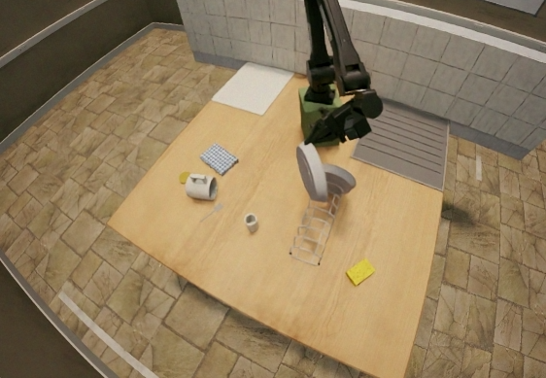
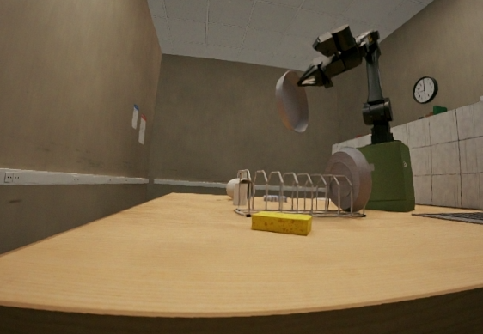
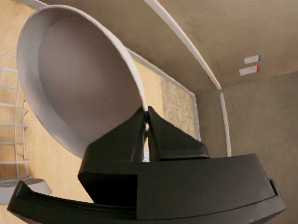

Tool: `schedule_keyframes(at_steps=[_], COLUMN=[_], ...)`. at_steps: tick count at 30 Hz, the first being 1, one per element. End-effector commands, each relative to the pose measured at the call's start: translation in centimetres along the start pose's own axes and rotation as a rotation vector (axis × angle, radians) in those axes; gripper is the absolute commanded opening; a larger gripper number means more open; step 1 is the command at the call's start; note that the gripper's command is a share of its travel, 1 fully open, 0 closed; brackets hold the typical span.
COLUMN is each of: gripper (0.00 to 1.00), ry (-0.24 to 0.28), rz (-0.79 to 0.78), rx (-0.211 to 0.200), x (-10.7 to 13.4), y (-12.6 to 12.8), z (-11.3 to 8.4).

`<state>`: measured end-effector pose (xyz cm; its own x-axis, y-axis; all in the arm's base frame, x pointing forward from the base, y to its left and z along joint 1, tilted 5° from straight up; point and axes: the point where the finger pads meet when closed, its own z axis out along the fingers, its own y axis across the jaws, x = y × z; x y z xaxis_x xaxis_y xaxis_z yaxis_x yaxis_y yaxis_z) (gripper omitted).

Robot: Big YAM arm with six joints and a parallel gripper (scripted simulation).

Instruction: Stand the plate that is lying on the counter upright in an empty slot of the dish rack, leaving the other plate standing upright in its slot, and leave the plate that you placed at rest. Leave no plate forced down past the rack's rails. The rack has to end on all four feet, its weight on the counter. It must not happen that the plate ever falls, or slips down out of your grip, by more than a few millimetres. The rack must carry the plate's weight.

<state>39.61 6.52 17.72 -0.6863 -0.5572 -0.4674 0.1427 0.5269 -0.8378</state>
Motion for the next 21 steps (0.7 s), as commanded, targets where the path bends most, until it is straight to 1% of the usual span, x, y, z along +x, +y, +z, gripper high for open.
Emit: schedule_keyframes(at_steps=[1, 2, 5, 19, 21], gripper=[0.0, 0.0, 0.0, 0.0, 0.0], ry=[-0.117, -0.127, -0.131, -0.315, -0.315], rz=[-0.095, -0.108, -0.12, -0.338, -0.338], rx=[-0.002, -0.002, 0.0, -0.033, -0.033], x=[-1.6, -1.7, -1.7, -4.3, -4.3], y=[-0.4, -0.4, -0.5, 0.3, 0.3], z=[-0.8, -0.8, -0.5, -0.9, -0.9])
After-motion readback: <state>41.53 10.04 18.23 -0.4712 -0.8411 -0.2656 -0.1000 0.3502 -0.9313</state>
